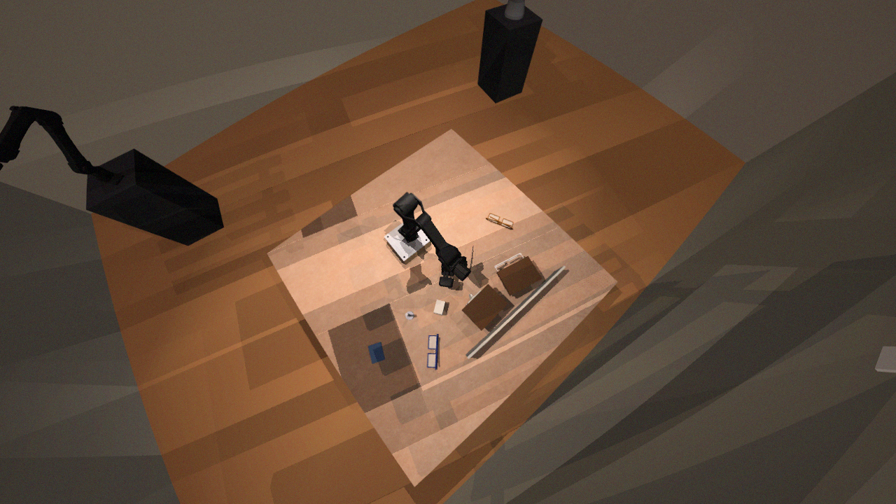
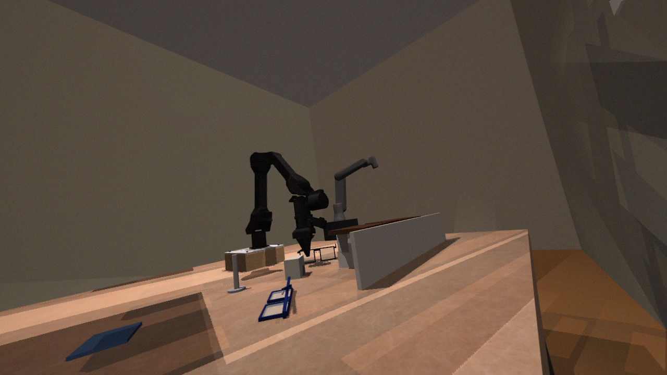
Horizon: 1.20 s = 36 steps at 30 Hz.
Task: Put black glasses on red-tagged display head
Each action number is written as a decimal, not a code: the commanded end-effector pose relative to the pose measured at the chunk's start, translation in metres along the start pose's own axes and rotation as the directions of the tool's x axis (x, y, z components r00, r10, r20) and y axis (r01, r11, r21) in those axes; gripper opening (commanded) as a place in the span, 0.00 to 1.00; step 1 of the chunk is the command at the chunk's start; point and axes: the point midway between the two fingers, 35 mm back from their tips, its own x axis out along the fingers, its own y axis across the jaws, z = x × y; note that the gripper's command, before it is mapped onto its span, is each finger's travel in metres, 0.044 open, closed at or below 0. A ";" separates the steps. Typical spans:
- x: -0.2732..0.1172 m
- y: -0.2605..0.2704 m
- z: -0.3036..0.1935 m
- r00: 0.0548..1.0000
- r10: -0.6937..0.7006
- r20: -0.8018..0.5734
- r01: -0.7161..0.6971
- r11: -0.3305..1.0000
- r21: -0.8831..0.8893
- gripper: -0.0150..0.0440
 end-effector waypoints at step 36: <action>-0.105 0.015 0.019 0.997 -0.066 -0.030 0.072 0.951 0.300 0.25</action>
